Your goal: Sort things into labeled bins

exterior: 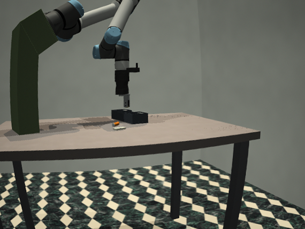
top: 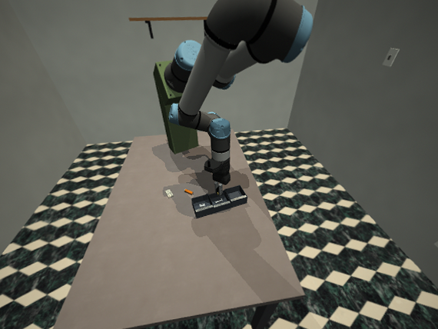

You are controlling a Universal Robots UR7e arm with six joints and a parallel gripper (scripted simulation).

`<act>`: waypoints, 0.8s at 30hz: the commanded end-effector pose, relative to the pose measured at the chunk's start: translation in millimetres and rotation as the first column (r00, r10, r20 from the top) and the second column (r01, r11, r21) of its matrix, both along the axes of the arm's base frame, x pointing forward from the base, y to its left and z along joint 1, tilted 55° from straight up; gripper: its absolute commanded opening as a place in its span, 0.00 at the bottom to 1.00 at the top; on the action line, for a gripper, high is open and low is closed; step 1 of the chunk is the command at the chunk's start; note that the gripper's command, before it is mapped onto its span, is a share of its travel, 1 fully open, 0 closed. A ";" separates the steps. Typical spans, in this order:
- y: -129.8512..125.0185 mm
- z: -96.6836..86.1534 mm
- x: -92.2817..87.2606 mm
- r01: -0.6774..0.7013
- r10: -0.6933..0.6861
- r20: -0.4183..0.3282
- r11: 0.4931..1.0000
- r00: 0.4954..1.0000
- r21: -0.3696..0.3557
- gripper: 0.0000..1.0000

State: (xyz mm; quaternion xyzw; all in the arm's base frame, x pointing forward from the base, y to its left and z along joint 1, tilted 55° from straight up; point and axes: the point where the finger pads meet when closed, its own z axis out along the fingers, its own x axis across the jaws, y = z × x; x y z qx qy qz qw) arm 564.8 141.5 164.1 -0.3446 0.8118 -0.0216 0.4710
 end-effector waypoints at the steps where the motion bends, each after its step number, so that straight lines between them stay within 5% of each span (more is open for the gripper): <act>1: -0.1 0.5 0.1 0.061 -0.058 -0.032 0.995 0.998 0.076 0.34; 2: -0.1 0.5 0.1 0.106 -0.098 -0.061 0.985 0.993 0.135 0.34; 15: -0.3 0.5 0.2 0.317 -0.253 -0.213 0.876 0.944 0.363 0.34; 20: -0.3 0.5 0.2 0.395 -0.299 -0.275 0.813 0.914 0.428 0.34; 24: -0.3 0.5 0.2 0.399 -0.301 -0.279 0.809 0.912 0.432 0.34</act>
